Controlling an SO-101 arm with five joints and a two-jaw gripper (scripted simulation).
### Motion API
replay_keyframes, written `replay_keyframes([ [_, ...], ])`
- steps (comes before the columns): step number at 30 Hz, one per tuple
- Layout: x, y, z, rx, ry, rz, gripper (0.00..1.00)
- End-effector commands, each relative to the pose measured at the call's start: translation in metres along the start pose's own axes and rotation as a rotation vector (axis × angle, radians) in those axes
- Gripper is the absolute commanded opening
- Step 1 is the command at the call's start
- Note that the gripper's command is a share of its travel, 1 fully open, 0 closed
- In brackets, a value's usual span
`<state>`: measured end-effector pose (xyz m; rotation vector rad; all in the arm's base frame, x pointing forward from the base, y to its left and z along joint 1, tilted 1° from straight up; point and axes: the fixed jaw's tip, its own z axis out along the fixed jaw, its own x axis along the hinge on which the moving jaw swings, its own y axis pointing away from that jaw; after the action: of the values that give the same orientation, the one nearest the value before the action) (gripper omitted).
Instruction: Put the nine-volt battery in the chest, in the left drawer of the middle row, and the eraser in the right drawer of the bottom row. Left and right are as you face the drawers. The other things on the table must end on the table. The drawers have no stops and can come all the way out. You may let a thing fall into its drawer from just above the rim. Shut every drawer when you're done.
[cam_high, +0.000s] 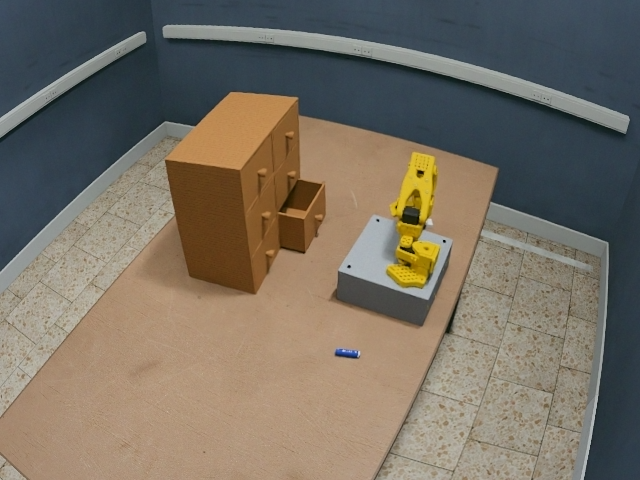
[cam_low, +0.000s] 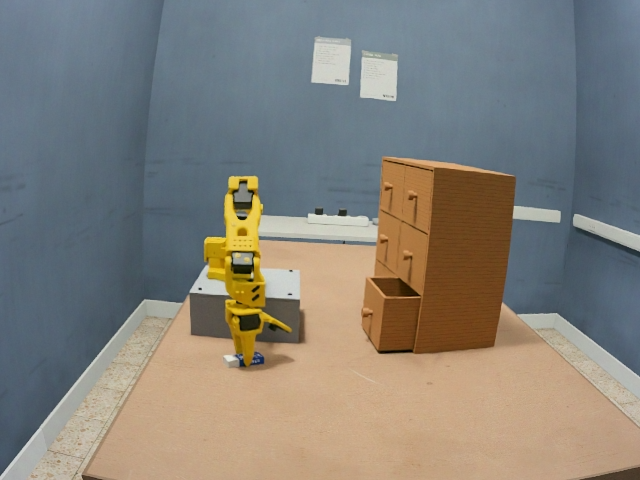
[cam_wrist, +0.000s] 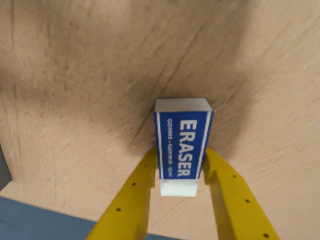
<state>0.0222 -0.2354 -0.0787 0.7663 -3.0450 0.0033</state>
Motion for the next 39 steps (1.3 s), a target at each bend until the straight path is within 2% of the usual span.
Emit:
replay_keyframes([
  [1, 0.001, 0.0, 0.002, 0.002, 0.0, -0.002, 0.0],
  [16, 0.001, -0.001, -0.032, 0.002, -0.001, -0.002, 0.0],
  [18, 0.001, -0.001, -0.032, 0.002, -0.001, -0.002, 0.0],
  [27, 0.0, 0.0, -0.053, 0.002, -0.001, -0.002, 0.0],
  [35, 0.0, 0.0, -0.053, 0.002, -0.001, -0.002, 0.0],
  [39, 0.001, -0.001, -0.071, 0.043, 0.018, -0.103, 0.0],
])
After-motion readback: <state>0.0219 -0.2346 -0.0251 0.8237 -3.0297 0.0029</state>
